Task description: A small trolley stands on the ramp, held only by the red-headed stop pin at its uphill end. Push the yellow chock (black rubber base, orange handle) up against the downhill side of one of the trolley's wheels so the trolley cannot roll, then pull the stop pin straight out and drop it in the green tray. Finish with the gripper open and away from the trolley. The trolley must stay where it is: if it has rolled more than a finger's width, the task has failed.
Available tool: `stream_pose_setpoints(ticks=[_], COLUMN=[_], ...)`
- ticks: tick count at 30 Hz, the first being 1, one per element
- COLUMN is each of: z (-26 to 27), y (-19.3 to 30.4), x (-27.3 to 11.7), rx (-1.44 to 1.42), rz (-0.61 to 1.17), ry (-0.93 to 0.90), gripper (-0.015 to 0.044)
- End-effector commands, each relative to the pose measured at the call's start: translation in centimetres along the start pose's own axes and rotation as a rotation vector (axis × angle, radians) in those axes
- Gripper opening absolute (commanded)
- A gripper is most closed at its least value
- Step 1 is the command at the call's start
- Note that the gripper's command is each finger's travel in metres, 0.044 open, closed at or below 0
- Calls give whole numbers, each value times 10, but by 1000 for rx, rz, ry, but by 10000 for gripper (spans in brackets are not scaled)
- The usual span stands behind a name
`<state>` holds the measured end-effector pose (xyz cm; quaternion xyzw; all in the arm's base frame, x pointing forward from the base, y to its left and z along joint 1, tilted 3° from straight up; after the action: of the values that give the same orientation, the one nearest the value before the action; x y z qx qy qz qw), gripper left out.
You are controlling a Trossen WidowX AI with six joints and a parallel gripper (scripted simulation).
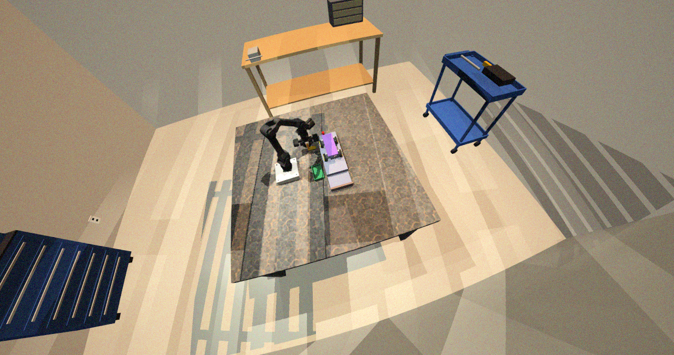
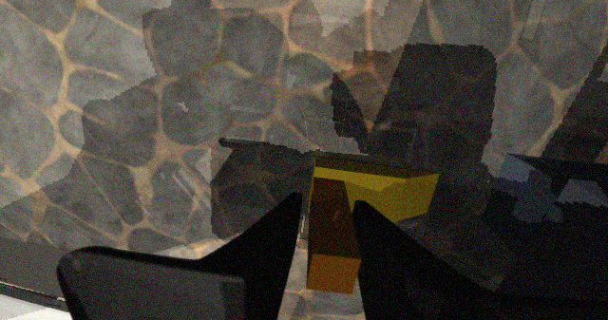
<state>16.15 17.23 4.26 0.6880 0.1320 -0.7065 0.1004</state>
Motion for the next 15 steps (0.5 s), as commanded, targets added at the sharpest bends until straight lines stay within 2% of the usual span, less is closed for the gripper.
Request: stream_pose_setpoints(ticks=[1, 8, 15], z=[0, 0, 2], y=[0, 0, 1], x=[-1, -2, -27], rx=[0, 0, 7], rz=[-1, 0, 5], ry=[1, 1, 1], gripper=[45, 0, 0])
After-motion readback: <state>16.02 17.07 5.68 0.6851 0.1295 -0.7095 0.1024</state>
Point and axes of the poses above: the point midway between the two fingers, 35 mm back from their tips, its own x axis out along the fingers, its own z axis across the jaws, y = z × x, the point moved 2 cm from there along -x, back along the fingers, and after that the axes turned 12 degrees about -x, right-handed, at the moved point
